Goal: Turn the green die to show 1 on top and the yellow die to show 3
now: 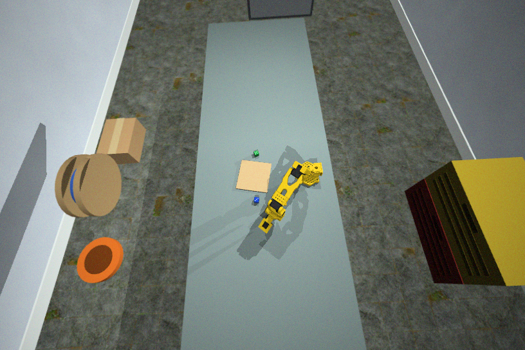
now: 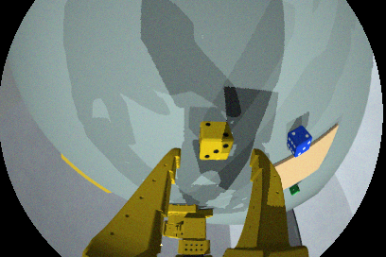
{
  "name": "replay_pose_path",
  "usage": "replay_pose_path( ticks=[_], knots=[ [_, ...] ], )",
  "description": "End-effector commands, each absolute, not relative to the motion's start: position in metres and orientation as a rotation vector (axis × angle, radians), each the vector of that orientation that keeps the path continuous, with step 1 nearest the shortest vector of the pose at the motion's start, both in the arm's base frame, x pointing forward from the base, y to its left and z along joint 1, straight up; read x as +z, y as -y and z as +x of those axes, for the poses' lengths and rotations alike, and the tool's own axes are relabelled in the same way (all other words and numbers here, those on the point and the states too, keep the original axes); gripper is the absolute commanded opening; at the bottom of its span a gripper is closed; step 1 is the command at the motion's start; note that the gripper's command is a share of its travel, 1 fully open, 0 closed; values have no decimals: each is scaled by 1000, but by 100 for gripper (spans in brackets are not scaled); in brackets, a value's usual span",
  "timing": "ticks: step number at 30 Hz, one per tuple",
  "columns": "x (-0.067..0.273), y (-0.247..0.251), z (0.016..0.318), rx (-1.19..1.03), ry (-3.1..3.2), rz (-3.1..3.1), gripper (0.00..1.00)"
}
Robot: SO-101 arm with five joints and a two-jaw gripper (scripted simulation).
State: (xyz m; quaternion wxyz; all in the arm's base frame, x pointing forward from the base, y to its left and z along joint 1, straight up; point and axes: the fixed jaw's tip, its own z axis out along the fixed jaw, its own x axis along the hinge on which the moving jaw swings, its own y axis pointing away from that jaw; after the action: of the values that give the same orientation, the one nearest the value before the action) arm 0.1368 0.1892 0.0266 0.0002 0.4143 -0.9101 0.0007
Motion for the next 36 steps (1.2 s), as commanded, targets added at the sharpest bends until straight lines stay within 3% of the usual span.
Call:
replay_pose_path(
  ticks=[1,36],
  knots=[
    [26,-195,138,-30,2890,1319,28],
    [17,-193,139,-30,2890,1319,24]
  ],
)
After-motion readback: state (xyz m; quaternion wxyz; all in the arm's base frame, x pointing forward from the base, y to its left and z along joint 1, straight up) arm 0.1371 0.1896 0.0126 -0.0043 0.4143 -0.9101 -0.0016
